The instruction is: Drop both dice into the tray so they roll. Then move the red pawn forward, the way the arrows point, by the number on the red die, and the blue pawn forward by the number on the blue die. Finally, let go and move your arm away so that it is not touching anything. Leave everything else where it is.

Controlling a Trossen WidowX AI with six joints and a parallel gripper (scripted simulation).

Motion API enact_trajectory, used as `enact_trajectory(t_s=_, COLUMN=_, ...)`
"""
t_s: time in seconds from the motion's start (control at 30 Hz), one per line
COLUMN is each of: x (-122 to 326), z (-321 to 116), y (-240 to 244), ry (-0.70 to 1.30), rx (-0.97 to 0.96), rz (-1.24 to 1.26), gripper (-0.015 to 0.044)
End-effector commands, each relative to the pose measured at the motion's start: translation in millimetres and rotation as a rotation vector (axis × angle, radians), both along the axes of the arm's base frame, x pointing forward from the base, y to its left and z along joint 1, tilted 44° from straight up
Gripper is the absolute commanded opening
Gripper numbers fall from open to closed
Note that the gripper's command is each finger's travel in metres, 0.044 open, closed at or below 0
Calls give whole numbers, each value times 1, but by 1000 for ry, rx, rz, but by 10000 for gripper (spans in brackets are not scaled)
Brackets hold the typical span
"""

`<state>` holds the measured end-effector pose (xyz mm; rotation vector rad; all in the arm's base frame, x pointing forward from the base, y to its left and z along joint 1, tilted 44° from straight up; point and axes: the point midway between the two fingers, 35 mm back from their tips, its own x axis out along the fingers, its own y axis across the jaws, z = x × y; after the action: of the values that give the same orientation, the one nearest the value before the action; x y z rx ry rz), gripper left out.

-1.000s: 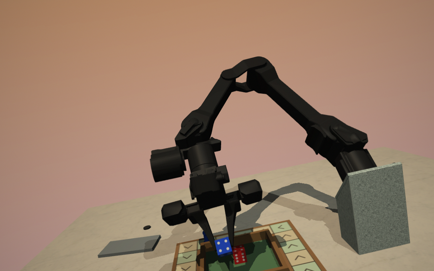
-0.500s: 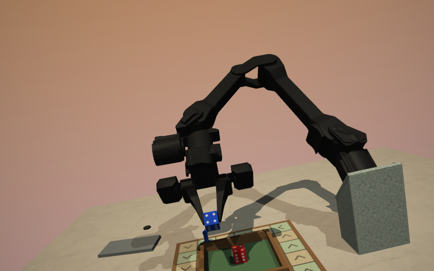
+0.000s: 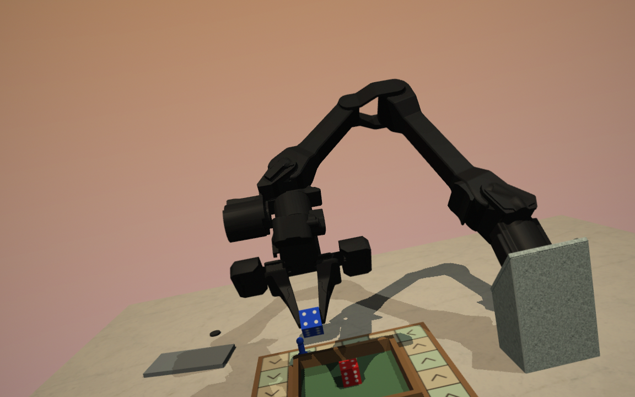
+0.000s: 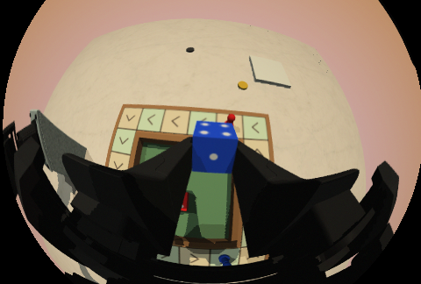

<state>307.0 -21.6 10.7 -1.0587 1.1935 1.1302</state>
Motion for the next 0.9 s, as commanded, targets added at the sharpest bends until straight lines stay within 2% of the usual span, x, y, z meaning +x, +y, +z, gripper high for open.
enact_trajectory(t_s=0.0, x=0, z=0, y=0, ry=-2, rx=0, rz=0, gripper=105)
enact_trajectory(t_s=0.13, x=0, z=0, y=0, ry=-2, rx=0, rz=0, gripper=210)
enact_trajectory(t_s=0.27, x=1, z=27, y=26, ry=3, rx=6, rz=-4, gripper=315)
enact_trajectory(t_s=0.43, x=1, z=29, y=28, ry=3, rx=7, rz=-4, gripper=440)
enact_trajectory(t_s=0.53, x=-2, z=13, y=24, ry=74, rx=-137, rz=-28, gripper=440)
enact_trajectory(t_s=0.63, x=-5, z=-10, y=15, ry=153, rx=-455, rz=-47, gripper=440)
enact_trajectory(t_s=0.73, x=0, z=-21, y=12, ry=137, rx=-764, rz=-27, gripper=440)
enact_trajectory(t_s=0.87, x=2, z=-22, y=12, ry=120, rx=-834, rz=-17, gripper=440)
